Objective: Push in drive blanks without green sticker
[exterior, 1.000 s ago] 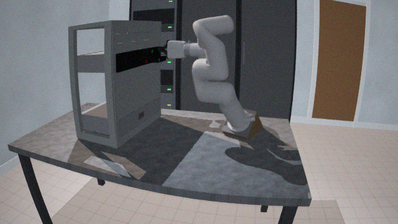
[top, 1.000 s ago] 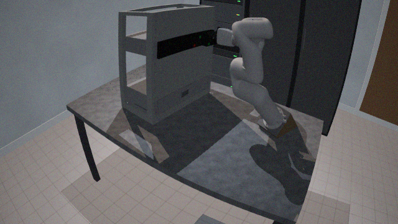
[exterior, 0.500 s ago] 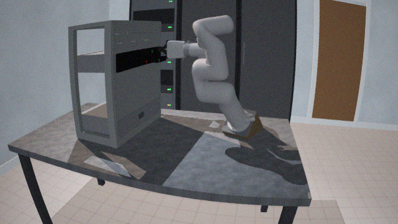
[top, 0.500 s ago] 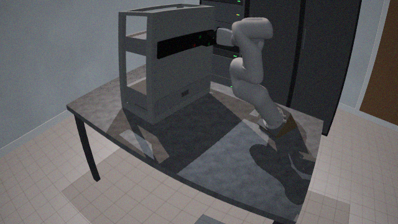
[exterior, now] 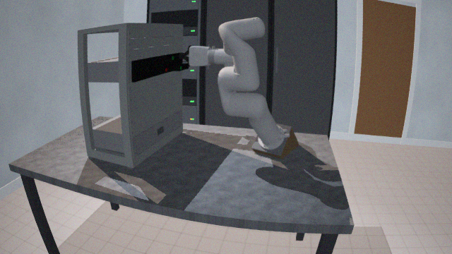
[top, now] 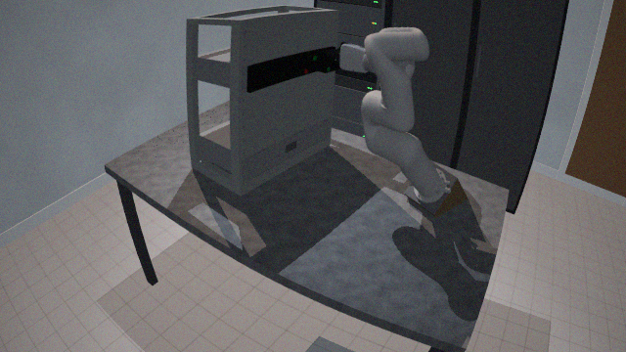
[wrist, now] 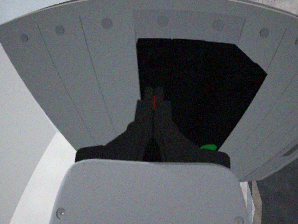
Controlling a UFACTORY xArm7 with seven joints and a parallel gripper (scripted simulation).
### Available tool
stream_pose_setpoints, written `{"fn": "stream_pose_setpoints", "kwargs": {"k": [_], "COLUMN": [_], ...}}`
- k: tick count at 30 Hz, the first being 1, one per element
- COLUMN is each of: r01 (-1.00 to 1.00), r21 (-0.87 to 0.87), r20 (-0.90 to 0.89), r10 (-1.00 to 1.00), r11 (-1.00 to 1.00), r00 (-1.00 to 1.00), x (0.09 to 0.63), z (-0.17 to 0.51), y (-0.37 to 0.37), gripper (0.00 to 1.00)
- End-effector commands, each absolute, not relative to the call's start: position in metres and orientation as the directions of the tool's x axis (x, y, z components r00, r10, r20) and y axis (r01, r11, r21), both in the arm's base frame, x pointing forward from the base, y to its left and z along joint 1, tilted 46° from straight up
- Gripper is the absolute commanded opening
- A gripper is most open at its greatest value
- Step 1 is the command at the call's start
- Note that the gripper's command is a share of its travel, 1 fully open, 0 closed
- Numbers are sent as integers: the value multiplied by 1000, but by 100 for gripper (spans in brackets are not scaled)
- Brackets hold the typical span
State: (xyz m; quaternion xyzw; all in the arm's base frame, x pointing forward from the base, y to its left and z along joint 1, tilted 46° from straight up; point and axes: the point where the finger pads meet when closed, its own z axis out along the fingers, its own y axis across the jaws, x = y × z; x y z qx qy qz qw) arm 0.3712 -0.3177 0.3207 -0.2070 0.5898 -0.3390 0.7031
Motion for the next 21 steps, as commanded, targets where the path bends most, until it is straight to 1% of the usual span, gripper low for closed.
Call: {"fn": "stream_pose_setpoints", "kwargs": {"k": [1,8,21], "r01": [234,234,234], "r21": [-693,-693,-693], "r20": [-687,-687,-687], "r10": [-723,-723,-723], "r11": [682,682,682], "r00": [74,74,74], "x": [371,362,299], "z": [322,320,305], "y": [-319,-318,-310], "gripper": [0,0,0]}}
